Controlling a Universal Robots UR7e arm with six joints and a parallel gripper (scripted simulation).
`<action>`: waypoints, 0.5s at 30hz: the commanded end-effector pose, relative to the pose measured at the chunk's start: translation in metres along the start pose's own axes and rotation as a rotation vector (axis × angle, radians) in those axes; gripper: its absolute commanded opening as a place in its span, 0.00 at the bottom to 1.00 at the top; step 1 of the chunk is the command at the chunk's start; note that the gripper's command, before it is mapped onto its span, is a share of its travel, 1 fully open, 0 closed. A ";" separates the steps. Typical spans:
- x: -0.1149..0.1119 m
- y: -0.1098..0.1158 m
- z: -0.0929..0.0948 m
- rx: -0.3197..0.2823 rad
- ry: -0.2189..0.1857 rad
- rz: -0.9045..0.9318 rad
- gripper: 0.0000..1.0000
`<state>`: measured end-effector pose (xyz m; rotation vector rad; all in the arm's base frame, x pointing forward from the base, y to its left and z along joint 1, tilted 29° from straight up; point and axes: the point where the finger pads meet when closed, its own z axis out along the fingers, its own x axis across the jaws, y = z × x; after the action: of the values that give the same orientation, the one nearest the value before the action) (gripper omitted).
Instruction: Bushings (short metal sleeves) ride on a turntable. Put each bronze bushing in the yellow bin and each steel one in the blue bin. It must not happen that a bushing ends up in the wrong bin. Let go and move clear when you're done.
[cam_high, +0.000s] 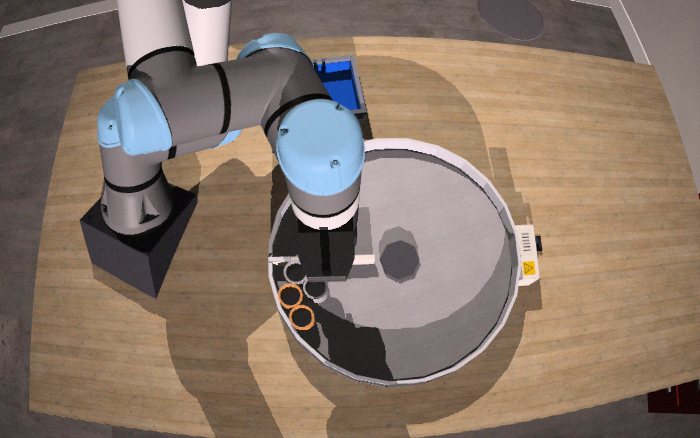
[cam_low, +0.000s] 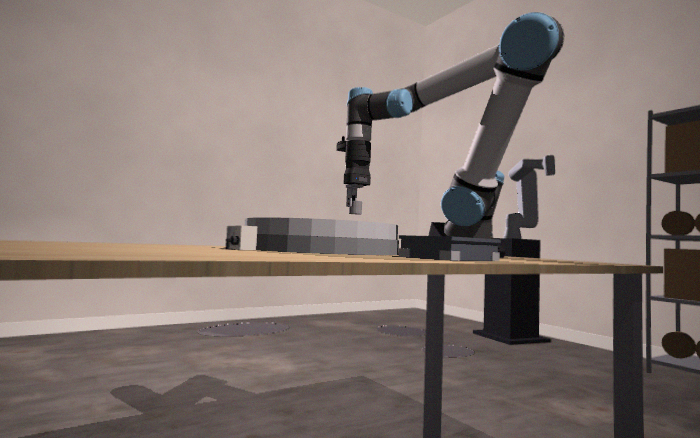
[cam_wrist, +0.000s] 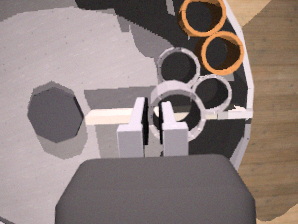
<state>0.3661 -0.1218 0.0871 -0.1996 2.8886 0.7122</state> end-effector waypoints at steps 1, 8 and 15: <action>-0.001 -0.001 -0.017 0.006 -0.002 -0.002 0.00; -0.001 -0.001 -0.017 0.006 -0.002 -0.002 0.00; -0.003 0.042 -0.014 0.004 -0.002 -0.001 0.00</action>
<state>0.3641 -0.1264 0.1003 -0.1970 2.8888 0.7097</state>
